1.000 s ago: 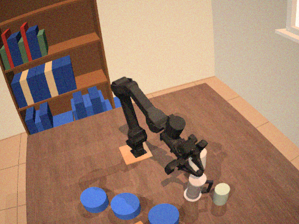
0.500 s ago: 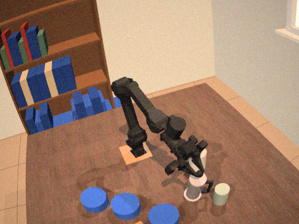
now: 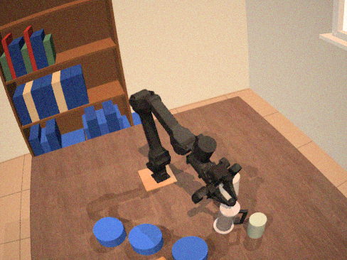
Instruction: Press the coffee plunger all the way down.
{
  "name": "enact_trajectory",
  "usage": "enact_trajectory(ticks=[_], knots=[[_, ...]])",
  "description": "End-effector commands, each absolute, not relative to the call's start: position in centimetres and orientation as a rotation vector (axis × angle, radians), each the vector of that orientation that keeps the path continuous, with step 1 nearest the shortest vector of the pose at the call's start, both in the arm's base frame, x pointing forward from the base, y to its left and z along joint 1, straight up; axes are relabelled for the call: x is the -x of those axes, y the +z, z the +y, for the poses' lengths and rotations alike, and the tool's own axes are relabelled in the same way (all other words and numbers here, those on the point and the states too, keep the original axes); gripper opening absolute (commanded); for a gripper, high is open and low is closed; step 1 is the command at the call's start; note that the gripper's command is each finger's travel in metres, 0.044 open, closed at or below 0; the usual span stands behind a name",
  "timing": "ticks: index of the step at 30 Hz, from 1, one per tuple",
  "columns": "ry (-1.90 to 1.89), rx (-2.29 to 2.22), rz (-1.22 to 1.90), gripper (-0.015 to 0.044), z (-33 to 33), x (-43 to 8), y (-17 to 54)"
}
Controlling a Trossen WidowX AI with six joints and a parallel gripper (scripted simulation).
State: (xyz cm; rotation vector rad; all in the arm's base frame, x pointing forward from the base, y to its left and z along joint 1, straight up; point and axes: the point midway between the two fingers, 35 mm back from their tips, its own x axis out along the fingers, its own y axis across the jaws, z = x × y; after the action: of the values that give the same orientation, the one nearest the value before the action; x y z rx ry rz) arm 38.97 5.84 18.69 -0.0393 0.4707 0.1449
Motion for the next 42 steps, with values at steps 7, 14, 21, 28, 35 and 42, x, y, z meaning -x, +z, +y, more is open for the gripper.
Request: enact_trajectory(ticks=[7,14,21,28,35,42], knots=[[0.143,0.037,0.496,0.0113,5.85,-39.01,17.93],[0.143,0.037,0.496,0.0113,5.86,-39.06,17.94],[0.143,0.037,0.496,0.0113,5.87,-39.13,18.04],[0.143,0.037,0.496,0.0113,5.88,-39.19,18.07],[0.145,0.04,0.479,0.0113,5.89,-39.21,18.54],[0.145,0.04,0.479,0.0113,5.89,-39.21,18.54]])
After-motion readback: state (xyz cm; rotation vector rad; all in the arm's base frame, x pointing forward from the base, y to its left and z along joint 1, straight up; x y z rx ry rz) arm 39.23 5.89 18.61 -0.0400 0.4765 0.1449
